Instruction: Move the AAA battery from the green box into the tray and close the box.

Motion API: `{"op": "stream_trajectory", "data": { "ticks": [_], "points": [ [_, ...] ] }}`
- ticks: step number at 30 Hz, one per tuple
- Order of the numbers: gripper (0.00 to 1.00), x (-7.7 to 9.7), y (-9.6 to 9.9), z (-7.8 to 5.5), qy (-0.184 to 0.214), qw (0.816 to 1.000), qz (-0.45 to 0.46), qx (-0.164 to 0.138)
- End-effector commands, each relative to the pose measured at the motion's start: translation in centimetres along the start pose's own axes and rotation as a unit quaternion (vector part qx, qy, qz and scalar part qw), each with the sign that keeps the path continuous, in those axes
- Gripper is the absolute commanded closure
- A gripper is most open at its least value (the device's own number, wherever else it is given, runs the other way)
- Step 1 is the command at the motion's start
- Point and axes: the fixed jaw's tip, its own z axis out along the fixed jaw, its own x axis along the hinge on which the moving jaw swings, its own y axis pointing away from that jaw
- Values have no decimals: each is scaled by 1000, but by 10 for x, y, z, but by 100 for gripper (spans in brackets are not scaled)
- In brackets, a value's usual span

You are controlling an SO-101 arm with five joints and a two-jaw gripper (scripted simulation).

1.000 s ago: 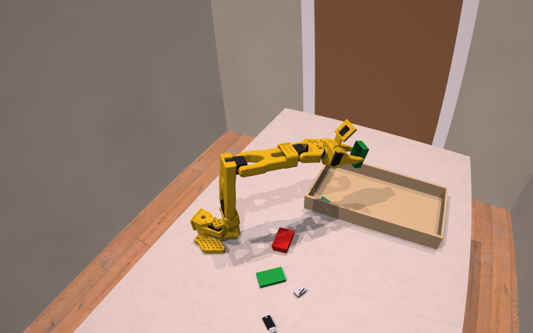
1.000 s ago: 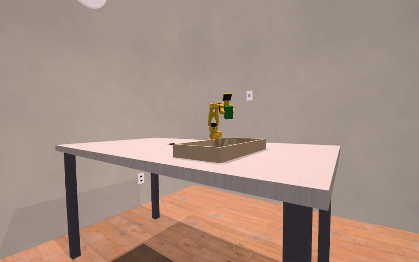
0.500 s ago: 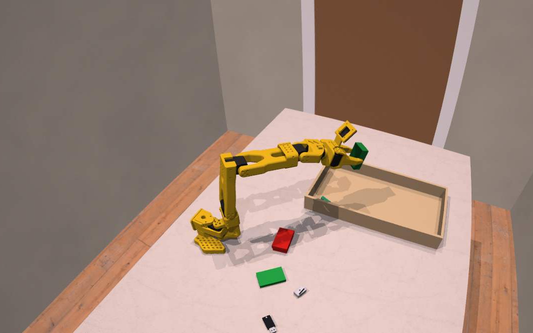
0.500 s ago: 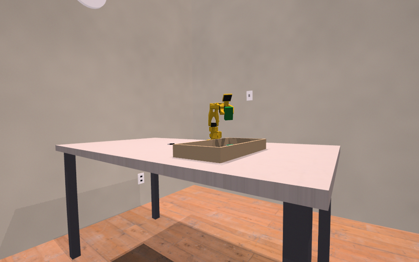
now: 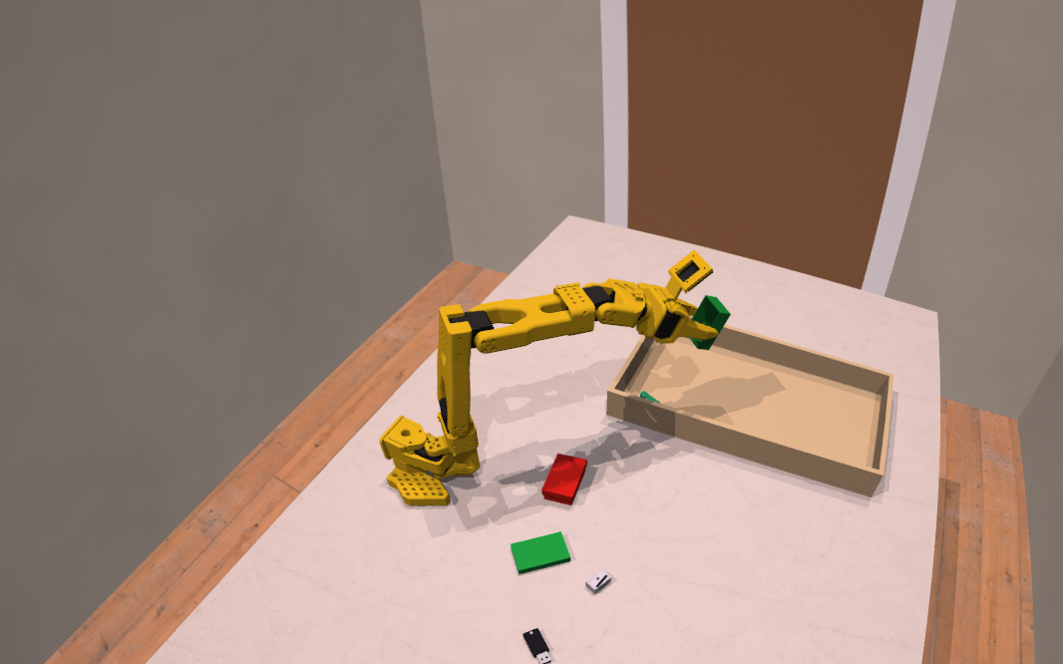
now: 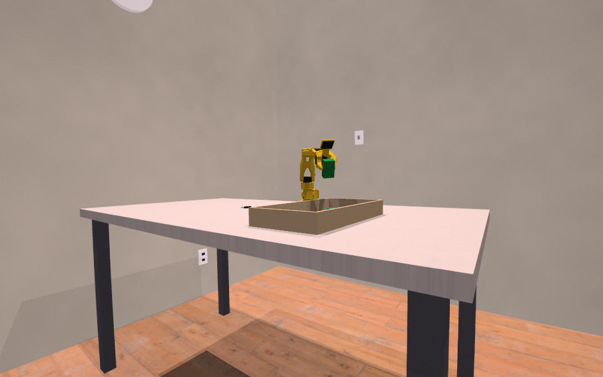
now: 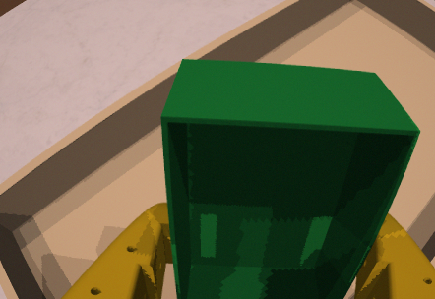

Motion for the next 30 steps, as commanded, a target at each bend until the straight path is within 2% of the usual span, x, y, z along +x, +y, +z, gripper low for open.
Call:
{"op": "stream_trajectory", "data": {
  "ticks": [1,12,14,16,29,30],
  "points": [
    [80,-21,4,-12,-26,1000,2,-6],
    [80,9,2,-13,67,998,2,1],
    [80,9,2,-13,67,998,2,1],
    [80,15,2,-14,86,996,2,2],
    [80,57,-1,-27,222,975,1,12],
    [80,57,-1,-27,222,975,1,12]
  ]
}}
